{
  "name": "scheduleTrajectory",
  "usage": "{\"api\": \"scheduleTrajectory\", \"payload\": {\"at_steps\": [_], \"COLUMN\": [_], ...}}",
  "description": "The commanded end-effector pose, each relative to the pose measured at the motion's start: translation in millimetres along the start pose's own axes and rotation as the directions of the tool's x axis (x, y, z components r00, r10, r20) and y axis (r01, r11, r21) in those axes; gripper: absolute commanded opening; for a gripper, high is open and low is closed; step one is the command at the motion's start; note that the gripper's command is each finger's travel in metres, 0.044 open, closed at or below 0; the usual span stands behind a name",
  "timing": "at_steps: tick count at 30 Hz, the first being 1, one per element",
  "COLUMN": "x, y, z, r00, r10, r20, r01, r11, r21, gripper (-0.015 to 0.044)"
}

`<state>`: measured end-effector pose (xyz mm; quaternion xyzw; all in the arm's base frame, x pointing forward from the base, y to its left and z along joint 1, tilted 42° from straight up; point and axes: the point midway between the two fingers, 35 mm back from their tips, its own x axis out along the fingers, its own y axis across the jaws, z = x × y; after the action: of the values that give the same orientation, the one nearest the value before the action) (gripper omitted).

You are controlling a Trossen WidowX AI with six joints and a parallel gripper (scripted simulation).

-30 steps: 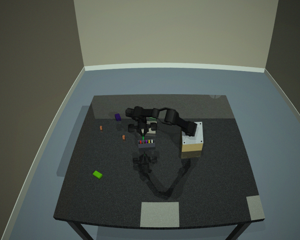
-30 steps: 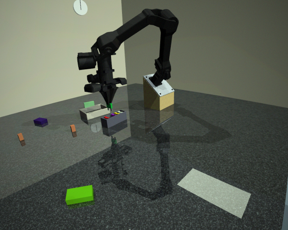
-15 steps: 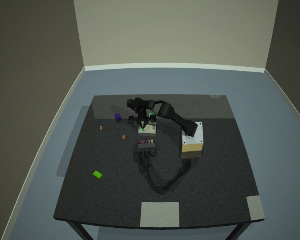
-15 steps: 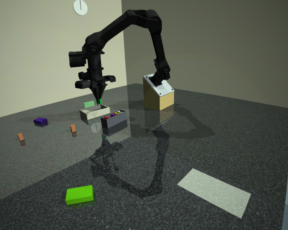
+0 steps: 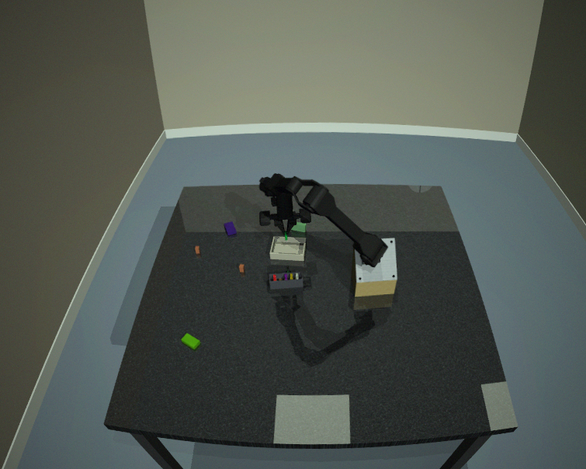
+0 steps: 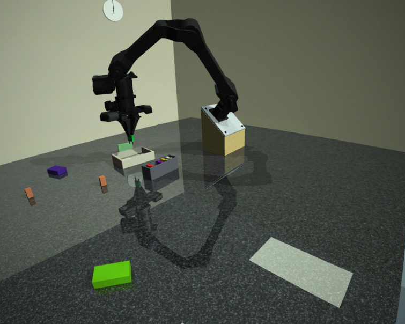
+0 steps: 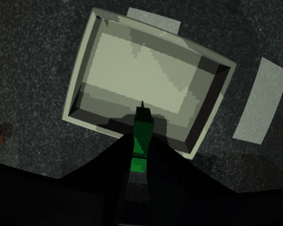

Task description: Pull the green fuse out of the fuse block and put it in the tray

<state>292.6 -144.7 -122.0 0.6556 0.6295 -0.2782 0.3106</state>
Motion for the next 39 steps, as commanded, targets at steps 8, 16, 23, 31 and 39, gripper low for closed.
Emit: {"api": "scheduleTrajectory", "payload": {"at_steps": [8,16,23,31,39], "x": [9,22,33,43,40], "y": [-6,-6,-6,-7,-5], "z": [13,13,13,12,13], "r00": [1.000,1.000,1.000,1.000,1.000], "r10": [-0.007,-0.007,-0.007,-0.007,-0.005], "r20": [-0.004,-0.005,-0.005,-0.006,0.001], "r01": [0.007,0.007,0.007,0.007,0.005], "r11": [1.000,1.000,1.000,1.000,1.000], "r21": [-0.006,-0.006,-0.006,-0.006,-0.014], "gripper": [0.0000,0.0000,0.0000,0.0000,0.0052]}}
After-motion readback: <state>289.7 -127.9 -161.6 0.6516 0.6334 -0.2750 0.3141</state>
